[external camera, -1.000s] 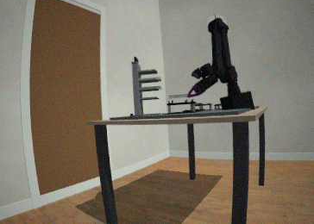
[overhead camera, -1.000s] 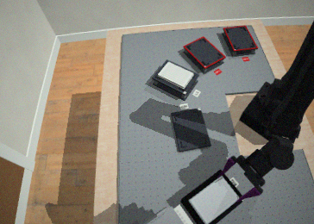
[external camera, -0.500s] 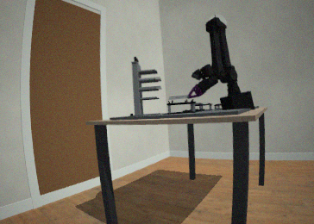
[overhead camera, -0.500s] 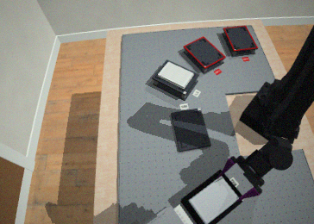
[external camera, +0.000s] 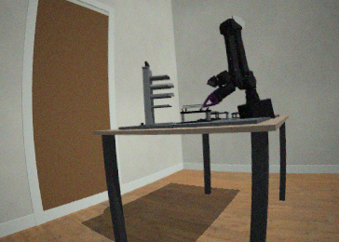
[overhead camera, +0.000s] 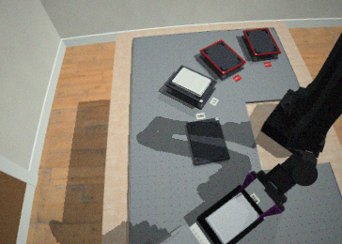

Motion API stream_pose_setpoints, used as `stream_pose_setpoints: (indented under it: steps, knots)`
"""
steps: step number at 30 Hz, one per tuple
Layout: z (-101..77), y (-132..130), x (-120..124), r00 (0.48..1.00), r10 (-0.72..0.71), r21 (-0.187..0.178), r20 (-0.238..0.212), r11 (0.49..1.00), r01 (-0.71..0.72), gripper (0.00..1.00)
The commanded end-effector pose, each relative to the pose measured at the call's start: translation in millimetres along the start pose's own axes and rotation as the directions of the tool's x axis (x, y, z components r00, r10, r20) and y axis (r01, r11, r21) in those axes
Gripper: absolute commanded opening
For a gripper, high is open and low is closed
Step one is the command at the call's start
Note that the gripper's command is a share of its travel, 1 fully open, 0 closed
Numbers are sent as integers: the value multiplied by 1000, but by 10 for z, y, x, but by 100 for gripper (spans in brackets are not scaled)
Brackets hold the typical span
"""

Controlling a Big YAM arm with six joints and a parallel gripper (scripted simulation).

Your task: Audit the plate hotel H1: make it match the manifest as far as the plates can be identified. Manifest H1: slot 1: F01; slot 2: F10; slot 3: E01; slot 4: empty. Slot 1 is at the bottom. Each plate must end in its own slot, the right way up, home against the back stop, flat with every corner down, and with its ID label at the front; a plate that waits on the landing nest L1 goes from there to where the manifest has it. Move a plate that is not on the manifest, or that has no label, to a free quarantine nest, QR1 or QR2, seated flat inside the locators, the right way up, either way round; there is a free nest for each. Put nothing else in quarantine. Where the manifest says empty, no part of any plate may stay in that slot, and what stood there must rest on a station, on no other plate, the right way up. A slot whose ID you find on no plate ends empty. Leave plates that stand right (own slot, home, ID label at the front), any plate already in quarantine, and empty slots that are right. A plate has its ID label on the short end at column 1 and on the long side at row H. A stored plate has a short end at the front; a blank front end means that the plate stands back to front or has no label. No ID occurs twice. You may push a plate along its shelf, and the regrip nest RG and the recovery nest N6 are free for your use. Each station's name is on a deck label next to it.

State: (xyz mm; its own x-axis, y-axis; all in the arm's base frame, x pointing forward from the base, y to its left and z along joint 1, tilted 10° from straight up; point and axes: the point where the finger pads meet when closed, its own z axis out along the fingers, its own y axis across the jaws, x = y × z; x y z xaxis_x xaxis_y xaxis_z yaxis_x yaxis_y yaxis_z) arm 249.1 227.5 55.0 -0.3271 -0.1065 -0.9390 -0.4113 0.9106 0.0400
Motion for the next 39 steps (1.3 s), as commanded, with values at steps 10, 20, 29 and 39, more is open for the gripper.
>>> stream_pose_setpoints:
  steps: [10, 20, 29, 39]
  knots:
    - [36, -43, 2, 1000, 4, 9, 19, 1000, -4, 86]
    - [65, -36, 33, 1000, 5, 8, 21, 1000, -5, 86]
    - [89, -31, 55, 1000, 7, 8, 23, 1000, -7, 86]
    - [126, -20, 87, 1000, 8, 6, 26, 1000, -8, 86]
